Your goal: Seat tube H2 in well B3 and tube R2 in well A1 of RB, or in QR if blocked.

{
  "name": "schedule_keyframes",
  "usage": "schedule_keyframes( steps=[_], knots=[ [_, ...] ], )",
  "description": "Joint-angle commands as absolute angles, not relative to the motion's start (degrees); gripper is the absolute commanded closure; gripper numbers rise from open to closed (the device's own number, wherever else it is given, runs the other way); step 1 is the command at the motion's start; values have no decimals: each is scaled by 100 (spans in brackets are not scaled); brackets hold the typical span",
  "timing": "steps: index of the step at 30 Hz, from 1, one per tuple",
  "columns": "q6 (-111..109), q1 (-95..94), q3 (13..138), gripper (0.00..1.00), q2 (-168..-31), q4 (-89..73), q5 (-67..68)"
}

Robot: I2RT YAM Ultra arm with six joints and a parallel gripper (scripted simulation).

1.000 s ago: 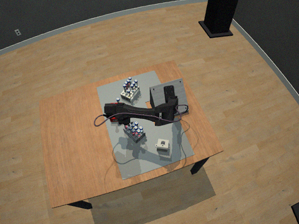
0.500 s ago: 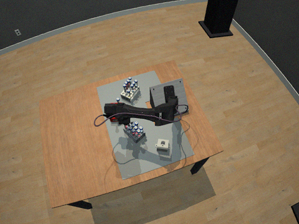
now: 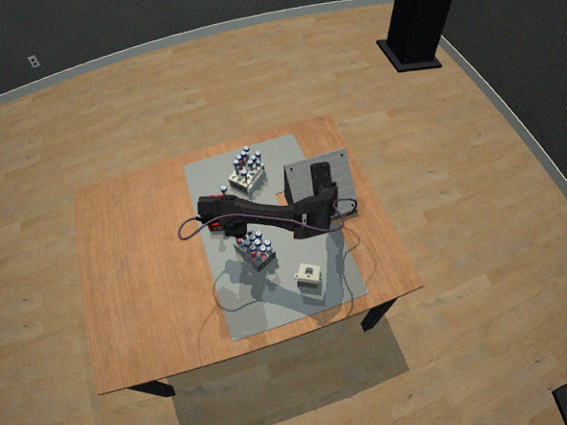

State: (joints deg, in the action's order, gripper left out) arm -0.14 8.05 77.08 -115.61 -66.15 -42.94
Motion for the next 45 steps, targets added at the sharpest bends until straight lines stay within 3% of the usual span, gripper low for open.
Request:
schedule_keyframes(
  steps=[1,33,45],
  knots=[
    [-4,846,7722,70,-11519,-6557,-4330],
    [-1110,1745,8968,70,-11611,-8460,-4034],
    [-250,2331,8438,70,-12019,-8125,-3803]
  ],
)
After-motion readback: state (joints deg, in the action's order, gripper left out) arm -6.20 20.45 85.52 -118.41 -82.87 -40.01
